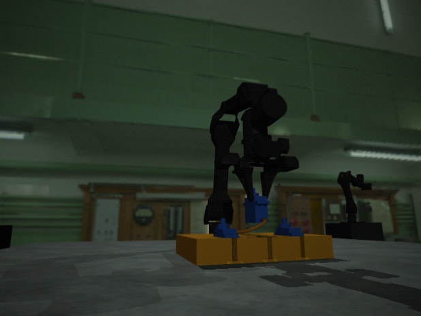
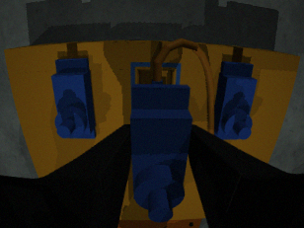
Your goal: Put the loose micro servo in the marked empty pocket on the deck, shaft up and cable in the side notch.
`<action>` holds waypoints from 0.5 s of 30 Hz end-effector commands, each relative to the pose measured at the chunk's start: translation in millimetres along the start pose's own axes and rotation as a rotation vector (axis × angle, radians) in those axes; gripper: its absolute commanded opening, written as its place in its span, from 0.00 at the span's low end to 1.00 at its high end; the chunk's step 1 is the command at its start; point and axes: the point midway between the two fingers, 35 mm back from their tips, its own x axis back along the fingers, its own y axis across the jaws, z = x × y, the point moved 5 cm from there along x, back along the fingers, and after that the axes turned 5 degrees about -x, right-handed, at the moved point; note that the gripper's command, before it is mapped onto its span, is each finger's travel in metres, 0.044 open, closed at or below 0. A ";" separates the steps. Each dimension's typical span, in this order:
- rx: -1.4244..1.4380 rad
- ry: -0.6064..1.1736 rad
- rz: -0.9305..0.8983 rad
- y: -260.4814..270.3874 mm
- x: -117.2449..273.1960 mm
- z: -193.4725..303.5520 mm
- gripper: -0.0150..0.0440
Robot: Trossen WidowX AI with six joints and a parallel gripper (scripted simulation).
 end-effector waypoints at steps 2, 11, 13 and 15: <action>-0.003 0.003 0.003 0.3 -0.9 -5.6 0.25; -0.003 0.003 0.003 0.3 -13.0 -5.9 0.25; -0.003 0.003 0.003 0.3 -16.2 -5.8 0.25; -0.003 0.003 0.003 0.3 -19.1 -5.8 0.25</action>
